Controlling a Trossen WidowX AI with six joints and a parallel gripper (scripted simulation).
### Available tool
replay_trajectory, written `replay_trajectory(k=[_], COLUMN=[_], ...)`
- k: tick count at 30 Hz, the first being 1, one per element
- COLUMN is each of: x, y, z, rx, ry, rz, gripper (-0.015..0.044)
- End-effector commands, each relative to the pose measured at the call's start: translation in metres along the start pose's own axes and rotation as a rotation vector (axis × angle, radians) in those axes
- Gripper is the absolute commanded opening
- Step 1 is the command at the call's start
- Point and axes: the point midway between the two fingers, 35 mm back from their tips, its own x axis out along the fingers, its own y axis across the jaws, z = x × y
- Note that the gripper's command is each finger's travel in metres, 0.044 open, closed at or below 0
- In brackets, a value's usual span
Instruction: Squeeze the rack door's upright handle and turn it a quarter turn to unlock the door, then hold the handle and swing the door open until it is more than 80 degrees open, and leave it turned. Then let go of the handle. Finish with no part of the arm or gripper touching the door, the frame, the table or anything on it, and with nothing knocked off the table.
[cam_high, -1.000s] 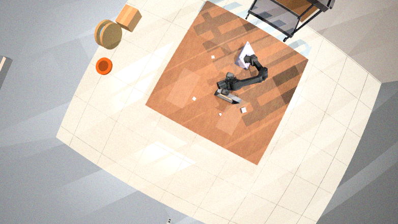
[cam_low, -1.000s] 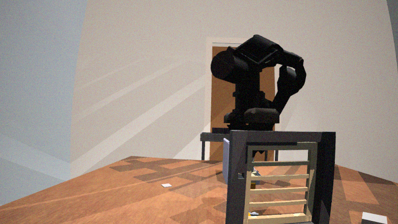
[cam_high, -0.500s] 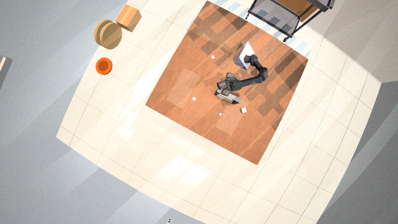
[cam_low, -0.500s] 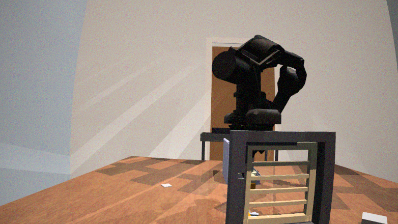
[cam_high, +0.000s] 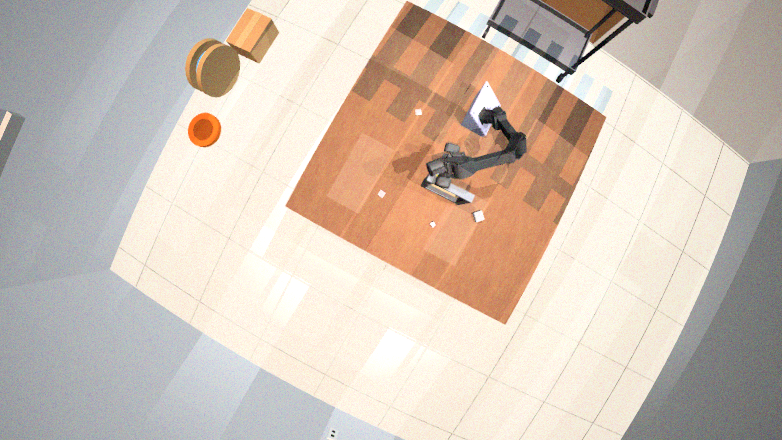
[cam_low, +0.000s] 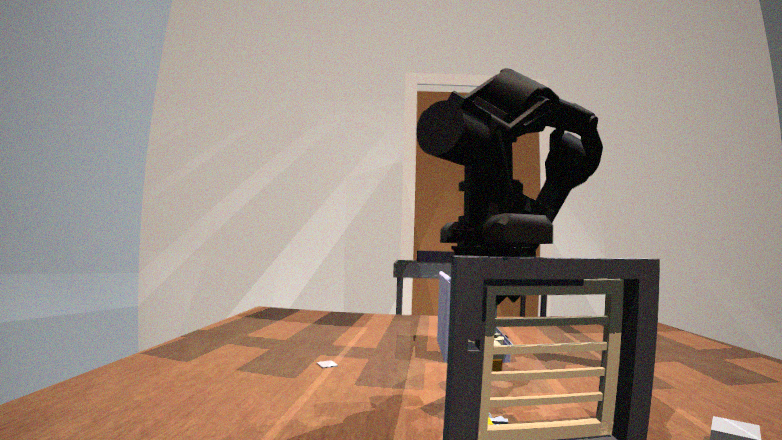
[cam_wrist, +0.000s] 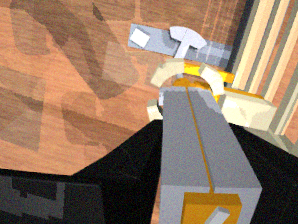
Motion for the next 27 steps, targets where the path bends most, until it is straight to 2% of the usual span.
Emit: replay_trajectory(k=[1,10,27], x=[0.000,0.000,0.000], y=[0.000,0.000,0.011], z=[0.000,0.000,0.007], rx=[-0.001,-0.001,0.300], ry=[-0.001,-0.001,-0.001], rz=[0.000,0.000,0.000], gripper=[0.0084,0.0026,0.0026])
